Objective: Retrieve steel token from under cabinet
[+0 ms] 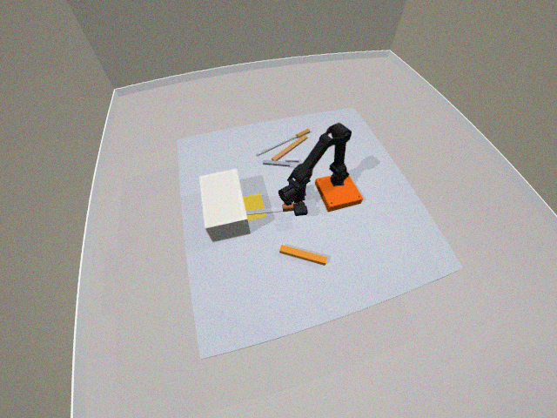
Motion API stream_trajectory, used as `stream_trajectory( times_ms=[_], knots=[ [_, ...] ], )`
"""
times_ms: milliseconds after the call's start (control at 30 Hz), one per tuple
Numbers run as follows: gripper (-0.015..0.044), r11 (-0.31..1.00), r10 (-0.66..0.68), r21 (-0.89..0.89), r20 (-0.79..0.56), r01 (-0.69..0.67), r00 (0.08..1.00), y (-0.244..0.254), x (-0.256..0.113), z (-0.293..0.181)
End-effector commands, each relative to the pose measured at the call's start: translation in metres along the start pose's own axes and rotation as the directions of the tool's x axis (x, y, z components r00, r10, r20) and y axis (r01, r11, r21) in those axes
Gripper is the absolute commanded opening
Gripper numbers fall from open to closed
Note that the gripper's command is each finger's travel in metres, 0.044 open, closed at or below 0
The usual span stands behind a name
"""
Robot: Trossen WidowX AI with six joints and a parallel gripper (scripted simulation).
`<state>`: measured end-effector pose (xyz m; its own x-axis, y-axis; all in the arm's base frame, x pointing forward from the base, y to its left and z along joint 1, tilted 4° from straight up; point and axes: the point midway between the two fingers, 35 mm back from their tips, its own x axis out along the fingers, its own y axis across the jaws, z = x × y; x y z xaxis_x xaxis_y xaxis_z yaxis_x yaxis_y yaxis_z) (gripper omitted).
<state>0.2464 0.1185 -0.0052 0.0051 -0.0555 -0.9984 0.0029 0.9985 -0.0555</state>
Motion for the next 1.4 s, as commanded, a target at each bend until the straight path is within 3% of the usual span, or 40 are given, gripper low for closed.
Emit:
stream_trajectory(
  times_ms=[0,700,1367],
  knots=[
    [0.0,1.0,0.001,0.0,-0.004,-0.001,1.0,0.0,0.001,-0.009],
    [0.0,1.0,0.001,0.004,-0.002,-0.001,1.0,0.002,0.0,-0.024],
    [0.0,0.991,0.002,0.133,-0.003,-0.002,1.0,0.01,-0.001,-0.025]
  ],
)
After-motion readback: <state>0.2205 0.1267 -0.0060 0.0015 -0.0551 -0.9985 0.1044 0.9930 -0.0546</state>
